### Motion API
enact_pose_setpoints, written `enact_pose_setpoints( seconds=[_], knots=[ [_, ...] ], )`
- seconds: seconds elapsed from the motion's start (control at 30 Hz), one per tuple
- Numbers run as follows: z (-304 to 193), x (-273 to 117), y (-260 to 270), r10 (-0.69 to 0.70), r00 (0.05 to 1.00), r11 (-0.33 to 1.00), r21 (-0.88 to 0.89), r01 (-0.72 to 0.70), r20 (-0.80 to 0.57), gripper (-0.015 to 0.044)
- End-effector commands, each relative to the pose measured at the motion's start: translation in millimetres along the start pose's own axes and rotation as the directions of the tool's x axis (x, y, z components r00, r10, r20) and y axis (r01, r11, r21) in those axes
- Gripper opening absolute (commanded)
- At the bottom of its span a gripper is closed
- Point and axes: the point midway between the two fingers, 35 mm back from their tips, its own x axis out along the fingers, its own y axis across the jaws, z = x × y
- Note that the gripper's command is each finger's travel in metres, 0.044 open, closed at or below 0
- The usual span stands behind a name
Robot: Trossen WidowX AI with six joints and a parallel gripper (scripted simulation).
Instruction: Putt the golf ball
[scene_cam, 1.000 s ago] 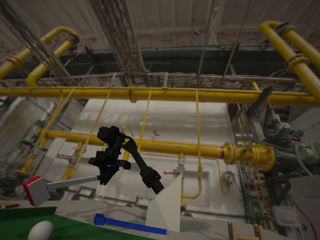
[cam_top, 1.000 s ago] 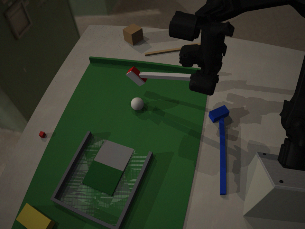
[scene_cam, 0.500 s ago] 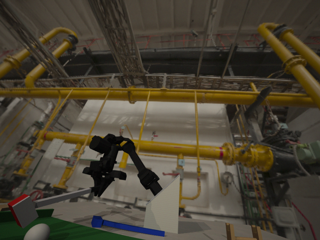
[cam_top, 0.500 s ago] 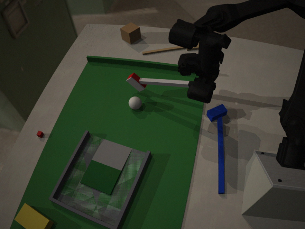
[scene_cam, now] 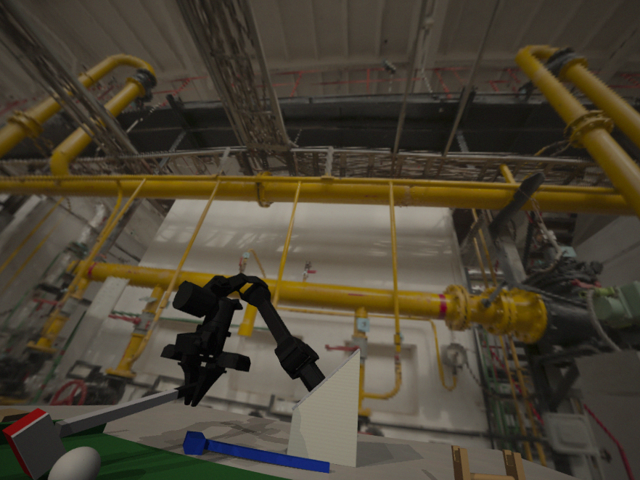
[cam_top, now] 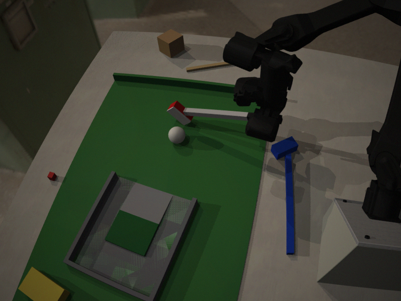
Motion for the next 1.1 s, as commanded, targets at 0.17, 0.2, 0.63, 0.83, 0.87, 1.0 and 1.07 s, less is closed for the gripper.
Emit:
enact_pose_setpoints(
  seconds=[0.17,0.2,0.63,0.83,0.87,1.0,1.07],
  knots=[
    [0,0,0,0.0,1.0,1.0,0.0,0.0,0.0,0.0],
    [0,0,0,0.0,1.0,1.0,0.0,0.0,0.0,0.0],
    [1,3,-28,0.004,1.0,1.0,-0.009,-0.003,0.005,0.0],
    [1,3,-28,0.004,1.0,1.0,-0.009,-0.003,0.005,0.0],
    [1,3,-28,0.004,1.0,1.0,-0.009,-0.003,0.005,0.0],
    [1,3,-28,0.004,1.0,1.0,-0.009,-0.003,0.005,0.0],
    [1,3,-28,0.004,1.0,1.0,-0.009,-0.003,0.005,0.0]
  ],
)
